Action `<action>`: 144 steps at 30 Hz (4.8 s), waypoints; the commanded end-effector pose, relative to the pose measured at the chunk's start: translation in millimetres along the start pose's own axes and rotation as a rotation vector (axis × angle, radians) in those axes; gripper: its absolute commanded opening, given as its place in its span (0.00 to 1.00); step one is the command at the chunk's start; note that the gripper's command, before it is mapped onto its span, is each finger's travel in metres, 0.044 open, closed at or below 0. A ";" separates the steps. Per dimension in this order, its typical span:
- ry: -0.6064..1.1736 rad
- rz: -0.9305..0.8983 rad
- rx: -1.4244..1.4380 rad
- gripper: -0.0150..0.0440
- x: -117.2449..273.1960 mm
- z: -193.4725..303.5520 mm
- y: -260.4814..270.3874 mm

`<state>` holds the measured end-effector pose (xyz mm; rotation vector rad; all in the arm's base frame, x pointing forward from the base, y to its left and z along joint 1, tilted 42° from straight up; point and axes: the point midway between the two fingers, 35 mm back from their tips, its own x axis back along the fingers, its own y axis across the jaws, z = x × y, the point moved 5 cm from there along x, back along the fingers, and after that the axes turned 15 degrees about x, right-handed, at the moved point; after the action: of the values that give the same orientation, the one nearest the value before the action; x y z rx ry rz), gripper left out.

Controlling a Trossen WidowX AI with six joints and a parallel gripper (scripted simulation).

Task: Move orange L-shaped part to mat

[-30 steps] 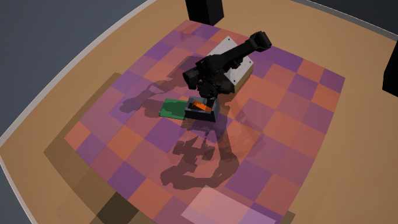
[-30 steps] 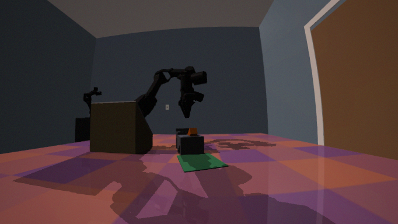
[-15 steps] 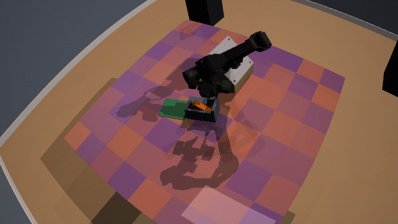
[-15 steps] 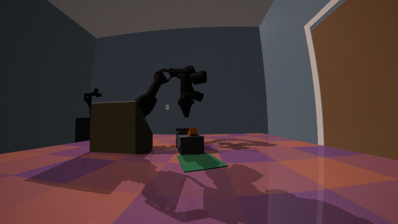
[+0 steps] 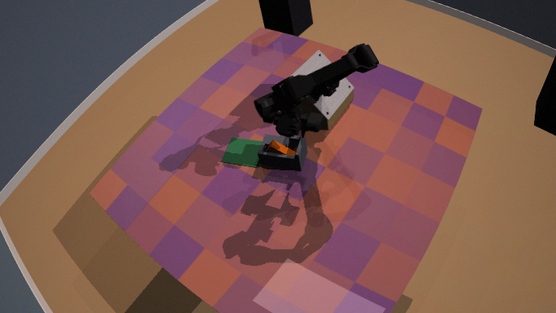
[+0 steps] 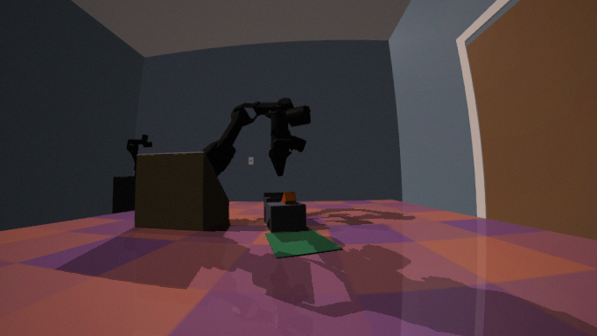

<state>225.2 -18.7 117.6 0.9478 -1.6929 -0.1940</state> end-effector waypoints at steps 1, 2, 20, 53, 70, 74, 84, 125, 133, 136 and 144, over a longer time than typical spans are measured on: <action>0.001 0.004 -0.183 0.73 1.1 -1.1 -10.3; 0.002 0.004 -0.276 0.73 1.5 -1.4 -15.0; 0.004 0.008 -1.488 0.73 3.5 4.6 -78.7; 0.004 0.007 -1.488 0.73 -60.4 4.4 -79.1; -0.002 0.010 -1.480 0.54 -72.4 3.4 -79.6; -0.002 0.010 -1.480 0.49 -72.4 3.4 -79.6; -0.002 0.010 -1.480 0.25 -72.4 3.4 -79.6; 0.004 0.008 -1.488 0.25 -16.2 4.4 -79.0; 0.004 0.008 -1.488 0.25 -3.3 4.4 -79.0; 0.004 0.009 -1.488 0.25 1.3 4.4 -79.0; 0.004 0.009 -1.488 0.25 13.8 4.4 -78.9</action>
<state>258.4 -78.2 77.6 -0.1950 -1.0530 -1.2239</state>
